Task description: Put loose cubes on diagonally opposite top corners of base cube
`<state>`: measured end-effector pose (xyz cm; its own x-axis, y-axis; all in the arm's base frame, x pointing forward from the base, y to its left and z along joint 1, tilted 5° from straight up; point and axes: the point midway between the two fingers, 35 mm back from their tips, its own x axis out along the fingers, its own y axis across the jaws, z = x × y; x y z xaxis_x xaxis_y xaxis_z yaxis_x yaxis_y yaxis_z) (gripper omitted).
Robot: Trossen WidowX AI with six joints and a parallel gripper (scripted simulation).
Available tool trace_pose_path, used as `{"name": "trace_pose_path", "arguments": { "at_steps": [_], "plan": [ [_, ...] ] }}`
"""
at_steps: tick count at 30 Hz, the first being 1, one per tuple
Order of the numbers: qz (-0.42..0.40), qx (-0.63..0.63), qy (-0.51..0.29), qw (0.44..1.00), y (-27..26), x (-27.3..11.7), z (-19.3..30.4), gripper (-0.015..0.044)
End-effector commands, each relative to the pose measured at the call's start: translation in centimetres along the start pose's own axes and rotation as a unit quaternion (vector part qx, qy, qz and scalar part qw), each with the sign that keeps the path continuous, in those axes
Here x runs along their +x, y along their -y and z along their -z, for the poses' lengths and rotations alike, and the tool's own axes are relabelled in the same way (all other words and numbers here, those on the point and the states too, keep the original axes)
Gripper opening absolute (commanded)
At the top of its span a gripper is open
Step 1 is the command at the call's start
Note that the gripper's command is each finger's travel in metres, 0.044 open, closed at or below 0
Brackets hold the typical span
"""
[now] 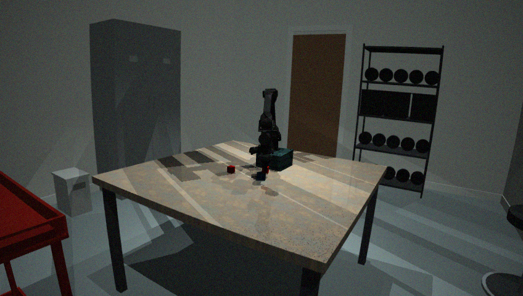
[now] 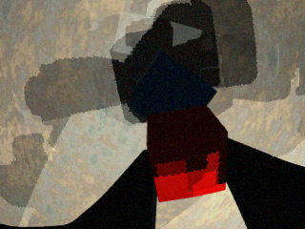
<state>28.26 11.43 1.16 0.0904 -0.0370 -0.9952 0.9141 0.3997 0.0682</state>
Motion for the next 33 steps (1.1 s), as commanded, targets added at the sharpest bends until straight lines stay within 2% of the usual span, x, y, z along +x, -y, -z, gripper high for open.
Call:
{"name": "trace_pose_path", "arguments": {
  "at_steps": [1, 7, 11, 33],
  "plan": [
    [-0.001, 0.0, 0.002, 1.0, 0.0, 0.0, 0.0, 0.0105],
    [-0.001, 0.0, 0.002, 1.0, 0.0, 0.0, 0.0, 0.0105],
    [-0.001, 0.0, 0.002, 1.0, 0.0, 0.0, 0.0, 0.0205],
    [0.0, 0.0, 0.0, 1.0, 0.0, -2.8, 0.0, 0.0205]
  ]
}}
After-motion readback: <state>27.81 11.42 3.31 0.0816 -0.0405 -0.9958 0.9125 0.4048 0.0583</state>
